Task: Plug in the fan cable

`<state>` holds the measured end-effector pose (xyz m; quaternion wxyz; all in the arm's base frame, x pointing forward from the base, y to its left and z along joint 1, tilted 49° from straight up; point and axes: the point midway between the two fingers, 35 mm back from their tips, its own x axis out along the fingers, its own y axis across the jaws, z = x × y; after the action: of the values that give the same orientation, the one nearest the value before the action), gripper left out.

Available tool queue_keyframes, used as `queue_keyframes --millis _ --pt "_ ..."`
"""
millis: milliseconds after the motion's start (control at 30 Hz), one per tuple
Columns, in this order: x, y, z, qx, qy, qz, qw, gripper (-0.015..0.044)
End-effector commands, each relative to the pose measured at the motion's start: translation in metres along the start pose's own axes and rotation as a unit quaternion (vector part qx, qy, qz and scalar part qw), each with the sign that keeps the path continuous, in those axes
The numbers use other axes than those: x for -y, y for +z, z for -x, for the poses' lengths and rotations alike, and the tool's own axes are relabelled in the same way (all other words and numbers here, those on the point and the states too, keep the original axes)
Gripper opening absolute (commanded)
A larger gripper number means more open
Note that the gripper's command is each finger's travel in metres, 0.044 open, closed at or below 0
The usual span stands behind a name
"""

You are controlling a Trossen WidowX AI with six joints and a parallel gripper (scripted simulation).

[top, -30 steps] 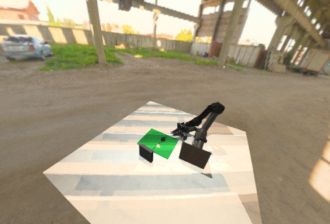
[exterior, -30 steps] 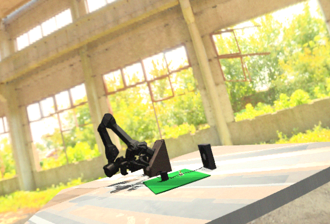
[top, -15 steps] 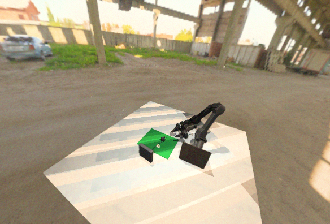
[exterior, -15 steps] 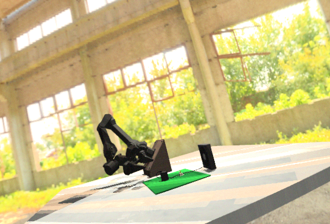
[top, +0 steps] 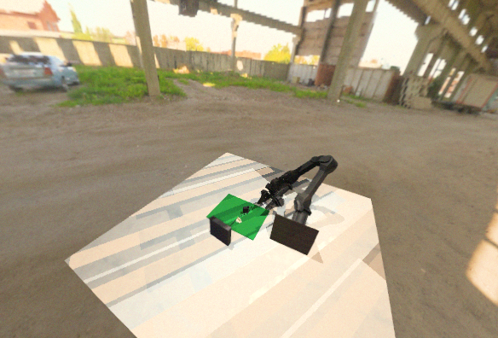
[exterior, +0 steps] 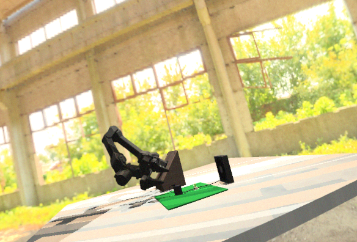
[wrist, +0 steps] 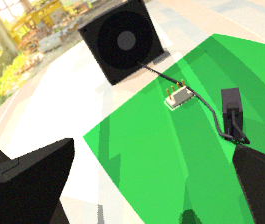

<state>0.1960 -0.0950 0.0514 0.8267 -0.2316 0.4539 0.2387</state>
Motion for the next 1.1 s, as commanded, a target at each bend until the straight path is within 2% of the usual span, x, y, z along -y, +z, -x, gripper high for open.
queue_keyframes --millis 0,533,1067 --pt "-0.003 -0.001 -0.003 -0.034 0.019 -0.022 0.999 0.044" --pt "-0.014 -0.002 -0.009 -0.17 0.06 -0.084 0.98 0.044" --pt "-0.017 0.0 -0.006 -0.307 0.039 -0.114 0.944 0.044"
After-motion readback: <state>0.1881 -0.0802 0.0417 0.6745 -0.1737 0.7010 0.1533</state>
